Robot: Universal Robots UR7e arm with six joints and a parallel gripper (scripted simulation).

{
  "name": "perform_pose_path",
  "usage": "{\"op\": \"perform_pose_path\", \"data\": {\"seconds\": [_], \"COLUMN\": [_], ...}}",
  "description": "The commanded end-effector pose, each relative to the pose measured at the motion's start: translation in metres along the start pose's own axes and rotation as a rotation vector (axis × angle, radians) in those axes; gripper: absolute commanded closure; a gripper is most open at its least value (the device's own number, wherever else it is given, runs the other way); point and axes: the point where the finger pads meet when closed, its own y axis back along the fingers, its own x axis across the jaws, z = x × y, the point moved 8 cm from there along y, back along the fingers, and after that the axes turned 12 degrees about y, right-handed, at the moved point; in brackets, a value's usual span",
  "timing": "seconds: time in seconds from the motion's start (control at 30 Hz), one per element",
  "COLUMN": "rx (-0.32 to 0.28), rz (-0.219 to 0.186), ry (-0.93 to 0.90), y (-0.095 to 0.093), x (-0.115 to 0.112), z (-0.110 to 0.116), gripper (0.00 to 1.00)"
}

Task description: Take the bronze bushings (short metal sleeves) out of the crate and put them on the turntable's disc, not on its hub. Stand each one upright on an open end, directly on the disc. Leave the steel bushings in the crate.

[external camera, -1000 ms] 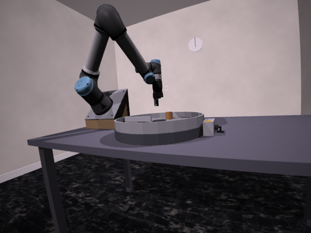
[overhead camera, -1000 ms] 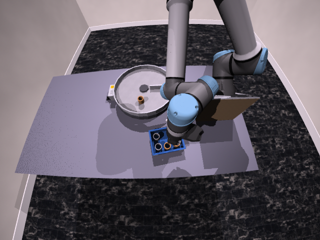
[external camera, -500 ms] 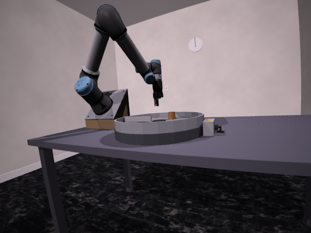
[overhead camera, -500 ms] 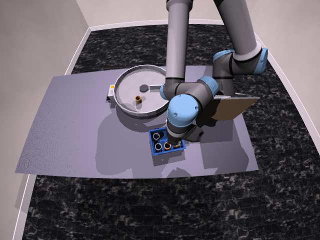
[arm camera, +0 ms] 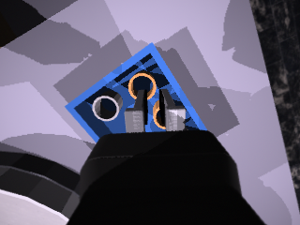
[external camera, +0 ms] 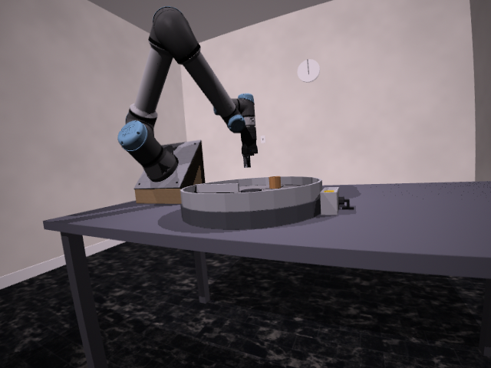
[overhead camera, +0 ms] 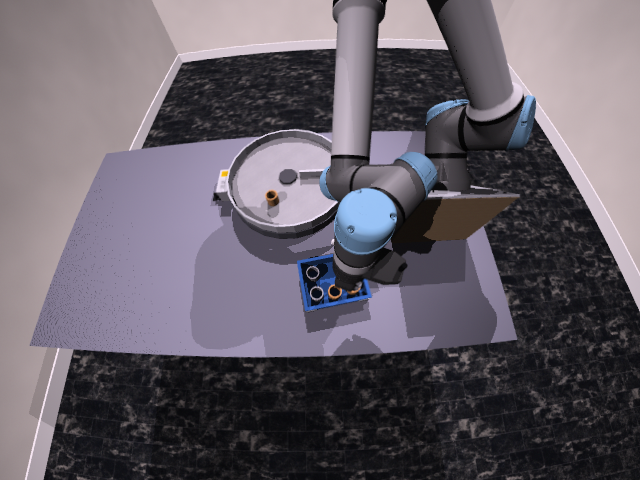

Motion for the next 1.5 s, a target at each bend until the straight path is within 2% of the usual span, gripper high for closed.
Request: {"op": "perform_pose_path", "data": {"seconds": [0.0,1.47], "rx": [-0.002,0.001], "rz": [0.002,0.0], "ry": [-0.001,0.001], "y": [0.0008,-0.003], "x": [0.0021,0.0019], "z": [0.0006,0.0001], "gripper": [0.64,0.64]}}
